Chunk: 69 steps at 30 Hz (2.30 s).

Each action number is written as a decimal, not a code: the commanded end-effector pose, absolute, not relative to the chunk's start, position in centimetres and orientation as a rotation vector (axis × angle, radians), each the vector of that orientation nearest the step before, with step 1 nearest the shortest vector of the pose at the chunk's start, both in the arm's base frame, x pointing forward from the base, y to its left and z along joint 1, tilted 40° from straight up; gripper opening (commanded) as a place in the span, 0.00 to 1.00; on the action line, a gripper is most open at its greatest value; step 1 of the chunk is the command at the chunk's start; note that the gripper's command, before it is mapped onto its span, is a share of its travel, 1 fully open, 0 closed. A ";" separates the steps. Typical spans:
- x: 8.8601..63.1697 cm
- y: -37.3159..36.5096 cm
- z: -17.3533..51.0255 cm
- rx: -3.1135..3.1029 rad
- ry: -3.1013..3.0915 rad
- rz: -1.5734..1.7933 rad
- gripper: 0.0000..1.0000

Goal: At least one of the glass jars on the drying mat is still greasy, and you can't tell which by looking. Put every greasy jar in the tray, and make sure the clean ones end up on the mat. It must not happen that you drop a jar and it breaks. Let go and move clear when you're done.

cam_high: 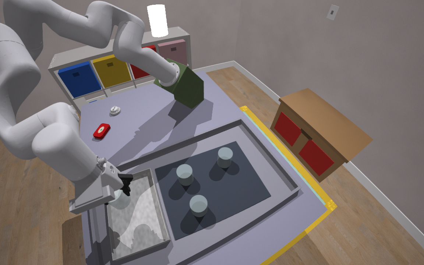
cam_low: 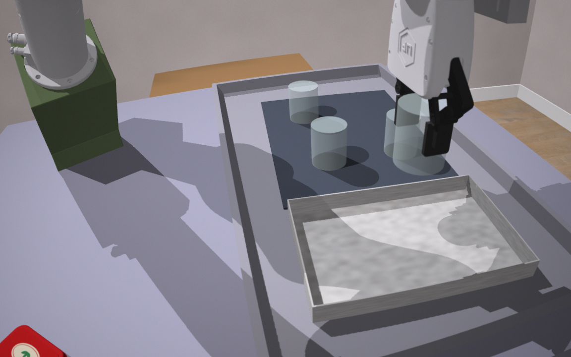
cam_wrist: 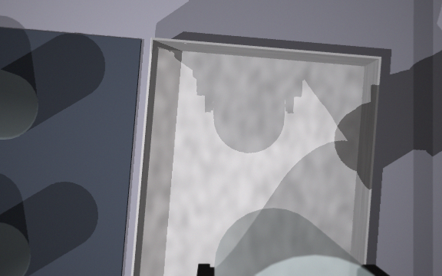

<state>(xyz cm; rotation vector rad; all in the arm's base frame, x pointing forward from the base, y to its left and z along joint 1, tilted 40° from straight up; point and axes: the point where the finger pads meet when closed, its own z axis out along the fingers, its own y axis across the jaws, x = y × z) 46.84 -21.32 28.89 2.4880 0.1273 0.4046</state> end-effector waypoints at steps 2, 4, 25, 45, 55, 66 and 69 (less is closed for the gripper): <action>46.9 -21.3 29.2 2.486 0.133 0.410 0.00; 47.0 -21.4 29.0 2.486 0.133 0.410 0.00; 48.6 -24.2 25.1 2.486 0.133 0.410 0.00; 50.1 -26.8 21.5 2.486 0.133 0.410 0.00; 50.2 -27.1 21.1 2.486 0.133 0.410 0.00; 50.4 -27.3 20.8 2.486 0.133 0.410 0.00; 50.5 -27.6 20.5 2.486 0.133 0.410 0.00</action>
